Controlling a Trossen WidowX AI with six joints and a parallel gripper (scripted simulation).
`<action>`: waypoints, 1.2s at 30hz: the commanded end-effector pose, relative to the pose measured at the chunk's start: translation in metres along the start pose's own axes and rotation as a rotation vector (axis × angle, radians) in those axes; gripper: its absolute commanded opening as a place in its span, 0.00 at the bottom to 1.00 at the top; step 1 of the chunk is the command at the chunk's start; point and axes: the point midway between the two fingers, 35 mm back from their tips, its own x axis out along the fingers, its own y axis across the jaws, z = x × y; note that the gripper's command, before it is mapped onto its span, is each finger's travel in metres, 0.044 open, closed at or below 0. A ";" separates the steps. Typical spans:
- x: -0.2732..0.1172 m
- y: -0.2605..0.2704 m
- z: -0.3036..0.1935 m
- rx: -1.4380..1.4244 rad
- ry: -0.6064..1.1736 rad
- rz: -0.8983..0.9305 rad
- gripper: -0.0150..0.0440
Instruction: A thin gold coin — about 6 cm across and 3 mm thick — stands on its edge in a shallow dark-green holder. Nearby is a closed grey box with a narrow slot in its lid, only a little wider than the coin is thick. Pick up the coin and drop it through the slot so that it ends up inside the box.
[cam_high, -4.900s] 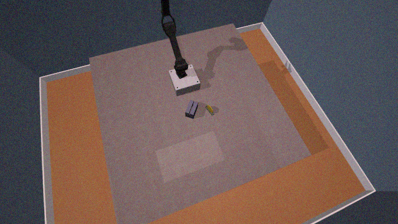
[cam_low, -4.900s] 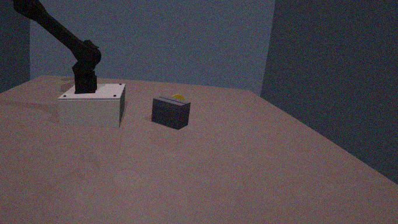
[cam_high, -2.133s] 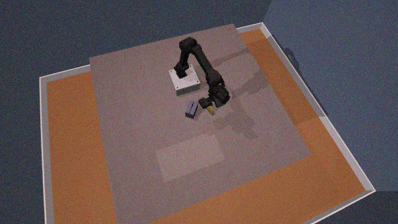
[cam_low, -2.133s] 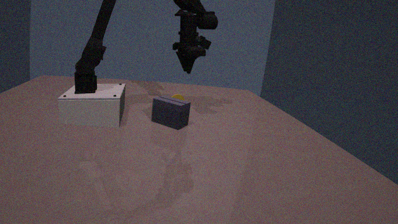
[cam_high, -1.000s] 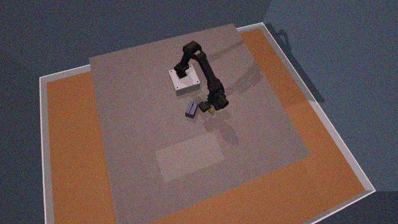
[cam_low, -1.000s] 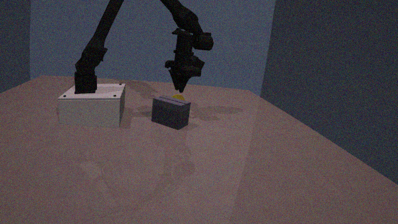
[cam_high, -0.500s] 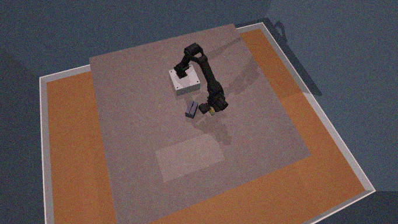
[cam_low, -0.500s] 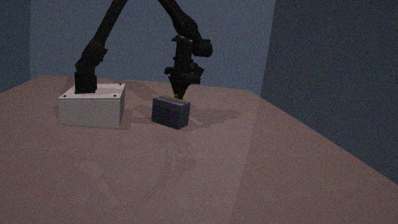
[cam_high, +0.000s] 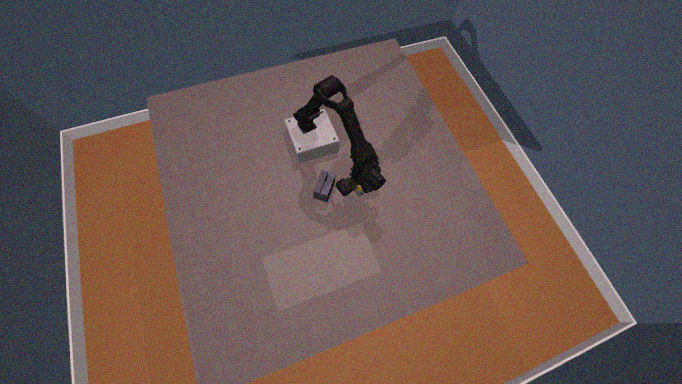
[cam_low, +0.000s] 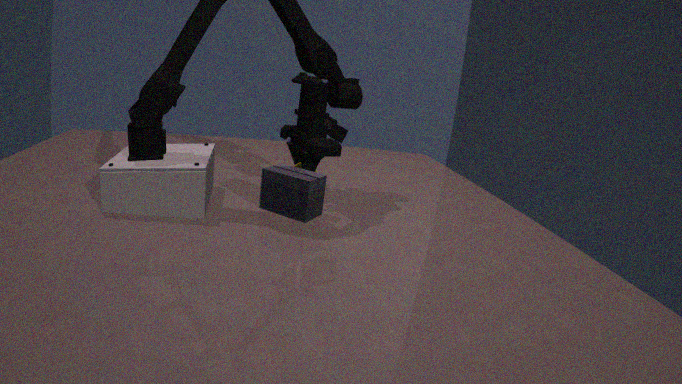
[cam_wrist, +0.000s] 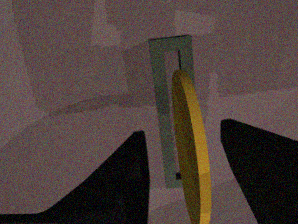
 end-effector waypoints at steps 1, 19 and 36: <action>0.009 0.000 -0.003 0.003 0.007 -0.003 0.53; 0.017 0.000 -0.003 0.003 0.008 -0.003 0.25; -0.012 0.000 0.000 0.004 0.007 -0.002 0.25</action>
